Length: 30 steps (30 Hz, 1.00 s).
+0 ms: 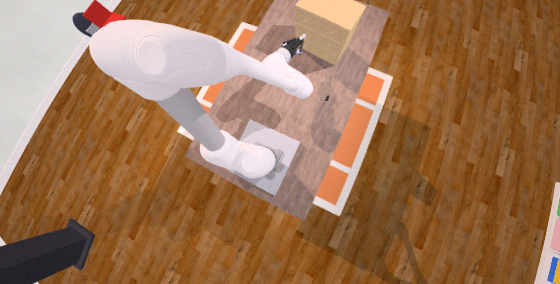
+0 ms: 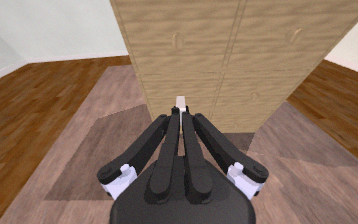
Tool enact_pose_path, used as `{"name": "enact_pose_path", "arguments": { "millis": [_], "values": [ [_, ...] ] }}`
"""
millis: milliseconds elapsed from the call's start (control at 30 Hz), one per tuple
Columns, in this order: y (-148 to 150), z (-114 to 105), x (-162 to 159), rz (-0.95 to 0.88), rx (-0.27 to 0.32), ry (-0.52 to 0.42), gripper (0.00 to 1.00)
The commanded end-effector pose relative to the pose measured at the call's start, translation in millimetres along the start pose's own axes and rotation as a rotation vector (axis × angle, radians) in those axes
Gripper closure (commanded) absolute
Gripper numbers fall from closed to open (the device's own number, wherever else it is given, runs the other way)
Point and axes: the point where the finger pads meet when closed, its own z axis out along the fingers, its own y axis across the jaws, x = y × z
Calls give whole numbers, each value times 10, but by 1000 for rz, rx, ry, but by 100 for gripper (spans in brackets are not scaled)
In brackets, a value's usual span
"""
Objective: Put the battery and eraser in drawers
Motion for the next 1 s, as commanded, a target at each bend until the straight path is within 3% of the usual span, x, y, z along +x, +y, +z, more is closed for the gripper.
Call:
{"name": "enact_pose_path", "arguments": {
  "millis": [0, 400, 767, 967],
  "values": [
    [0, 0, 1, 0, 0, 0, 100],
    [0, -17, -5, 0, 0, 0, 100],
    [0, -433, -157, 0, 0, 0, 100],
    [0, -470, -170, 0, 0, 0, 100]
  ]
}}
